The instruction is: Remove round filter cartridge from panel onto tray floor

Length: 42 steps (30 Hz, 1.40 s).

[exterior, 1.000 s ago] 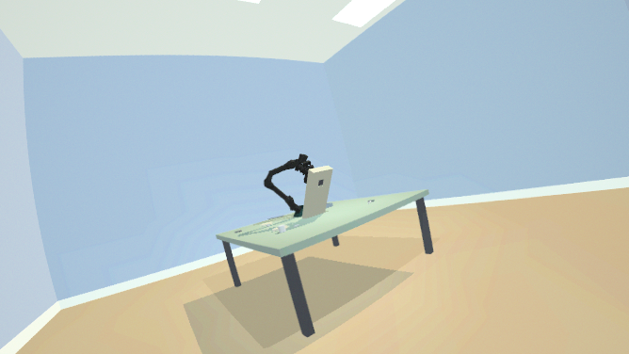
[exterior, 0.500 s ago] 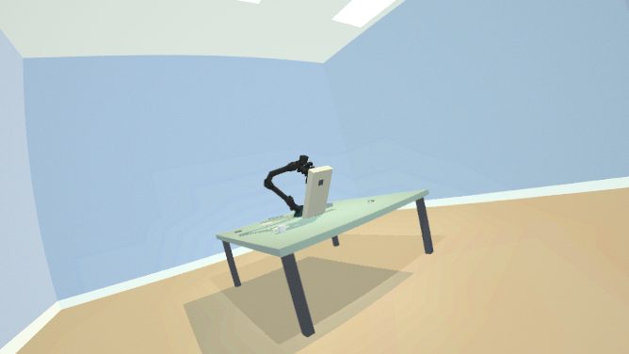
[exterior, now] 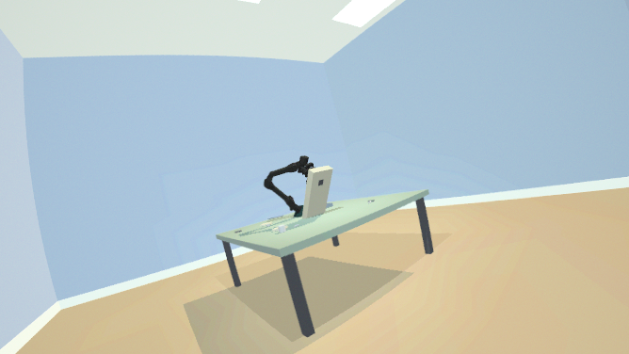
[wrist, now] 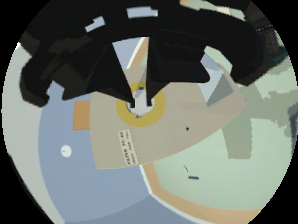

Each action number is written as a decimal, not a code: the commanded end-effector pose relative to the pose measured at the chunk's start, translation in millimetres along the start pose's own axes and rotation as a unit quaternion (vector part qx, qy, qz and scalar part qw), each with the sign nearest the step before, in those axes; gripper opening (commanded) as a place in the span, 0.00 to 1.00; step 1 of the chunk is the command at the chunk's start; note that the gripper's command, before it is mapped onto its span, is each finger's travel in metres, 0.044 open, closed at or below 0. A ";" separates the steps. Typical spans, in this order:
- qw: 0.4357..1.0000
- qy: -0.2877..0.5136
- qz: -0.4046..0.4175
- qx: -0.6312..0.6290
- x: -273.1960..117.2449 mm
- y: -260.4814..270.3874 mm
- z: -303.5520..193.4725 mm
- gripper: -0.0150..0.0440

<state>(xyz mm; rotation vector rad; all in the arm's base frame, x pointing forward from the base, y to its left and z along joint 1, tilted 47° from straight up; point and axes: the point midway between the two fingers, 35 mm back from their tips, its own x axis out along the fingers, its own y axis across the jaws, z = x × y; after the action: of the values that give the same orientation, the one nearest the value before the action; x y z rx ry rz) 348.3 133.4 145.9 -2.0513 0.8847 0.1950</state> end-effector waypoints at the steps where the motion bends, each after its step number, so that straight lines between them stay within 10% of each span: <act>1: 1.000 -0.002 0.001 -0.002 0.3 0.2 1.0 0.43; 42: 1.000 -0.002 0.000 -0.002 14.5 0.0 1.3 0.43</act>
<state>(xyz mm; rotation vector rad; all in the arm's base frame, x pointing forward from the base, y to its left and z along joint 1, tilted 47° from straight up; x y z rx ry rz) 357.5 128.5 140.6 -2.0522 0.8804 0.1949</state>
